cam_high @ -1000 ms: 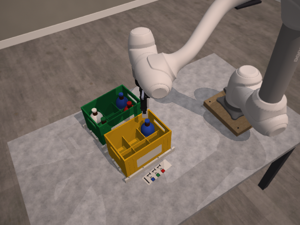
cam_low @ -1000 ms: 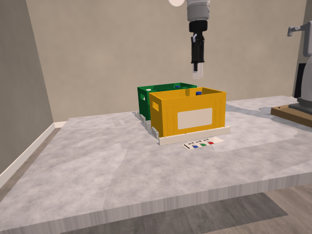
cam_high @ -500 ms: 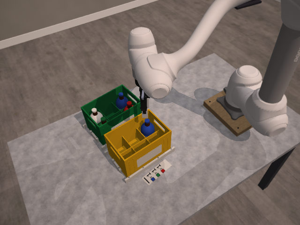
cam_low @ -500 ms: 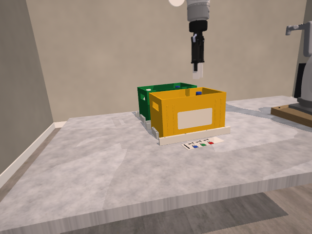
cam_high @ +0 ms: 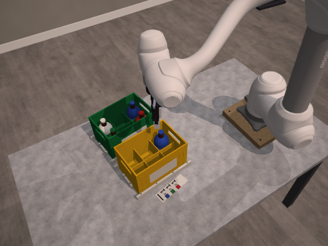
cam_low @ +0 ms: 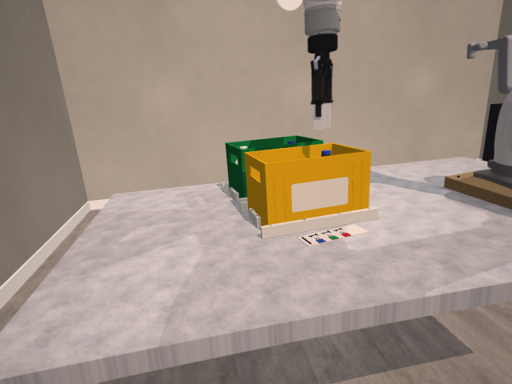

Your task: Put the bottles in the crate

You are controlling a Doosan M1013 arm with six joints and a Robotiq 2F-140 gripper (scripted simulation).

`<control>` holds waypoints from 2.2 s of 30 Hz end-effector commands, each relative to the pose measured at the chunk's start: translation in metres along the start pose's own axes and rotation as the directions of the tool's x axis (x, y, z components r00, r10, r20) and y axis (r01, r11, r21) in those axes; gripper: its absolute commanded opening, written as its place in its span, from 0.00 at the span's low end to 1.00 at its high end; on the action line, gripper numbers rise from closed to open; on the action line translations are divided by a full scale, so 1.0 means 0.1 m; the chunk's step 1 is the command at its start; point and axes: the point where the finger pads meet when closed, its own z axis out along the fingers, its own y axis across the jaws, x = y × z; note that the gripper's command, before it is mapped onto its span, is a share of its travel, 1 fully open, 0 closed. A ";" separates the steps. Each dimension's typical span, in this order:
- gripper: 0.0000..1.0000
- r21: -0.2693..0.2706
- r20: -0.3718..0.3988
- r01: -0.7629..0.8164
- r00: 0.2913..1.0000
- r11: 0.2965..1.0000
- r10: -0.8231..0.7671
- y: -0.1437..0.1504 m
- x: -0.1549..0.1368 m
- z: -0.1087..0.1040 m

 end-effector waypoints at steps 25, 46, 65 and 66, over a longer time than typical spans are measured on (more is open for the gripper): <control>0.38 0.000 0.000 0.000 1.000 1.000 0.000 -0.03 1.24 0.00; 0.38 0.000 0.000 0.000 1.000 1.000 0.000 -0.06 2.19 0.00; 0.38 0.000 0.000 0.000 1.000 1.000 0.000 -0.06 2.20 0.10; 0.38 0.000 0.000 0.000 1.000 1.000 0.000 -0.06 2.20 0.12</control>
